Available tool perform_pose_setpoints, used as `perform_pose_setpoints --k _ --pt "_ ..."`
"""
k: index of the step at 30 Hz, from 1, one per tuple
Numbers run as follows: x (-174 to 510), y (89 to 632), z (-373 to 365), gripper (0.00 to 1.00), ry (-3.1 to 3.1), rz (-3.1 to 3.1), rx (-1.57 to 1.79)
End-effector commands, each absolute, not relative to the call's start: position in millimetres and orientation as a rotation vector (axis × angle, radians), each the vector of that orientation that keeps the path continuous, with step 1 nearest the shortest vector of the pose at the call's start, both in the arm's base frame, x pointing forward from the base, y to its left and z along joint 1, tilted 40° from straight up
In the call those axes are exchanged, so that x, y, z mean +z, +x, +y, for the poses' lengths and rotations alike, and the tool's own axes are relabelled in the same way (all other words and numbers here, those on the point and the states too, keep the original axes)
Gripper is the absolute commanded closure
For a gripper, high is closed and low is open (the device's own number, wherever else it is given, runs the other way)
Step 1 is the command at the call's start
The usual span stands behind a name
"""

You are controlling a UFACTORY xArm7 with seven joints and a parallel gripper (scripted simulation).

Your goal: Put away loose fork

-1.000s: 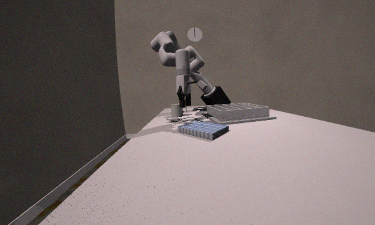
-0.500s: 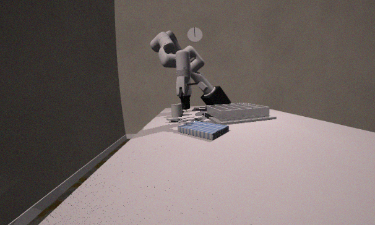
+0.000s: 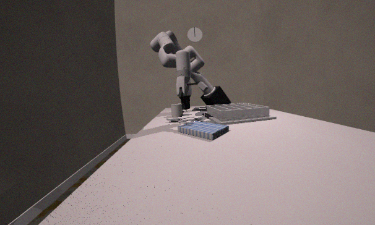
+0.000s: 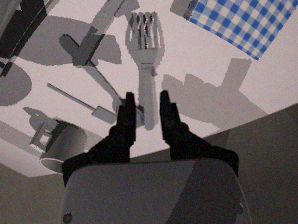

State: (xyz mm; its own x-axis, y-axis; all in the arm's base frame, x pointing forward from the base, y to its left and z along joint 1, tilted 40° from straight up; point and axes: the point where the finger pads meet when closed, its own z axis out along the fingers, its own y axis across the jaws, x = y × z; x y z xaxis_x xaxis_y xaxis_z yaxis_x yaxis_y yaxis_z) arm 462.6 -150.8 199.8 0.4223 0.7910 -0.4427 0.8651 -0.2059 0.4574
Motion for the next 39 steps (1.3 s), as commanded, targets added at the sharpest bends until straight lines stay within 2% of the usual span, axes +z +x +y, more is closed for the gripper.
perform_pose_setpoints --k 1,39 --pt "201.1 463.7 -149.7 0.72 2.02 1.396 -0.141" --pt "178.5 471.9 -166.6 0.72 2.02 1.396 -0.141"
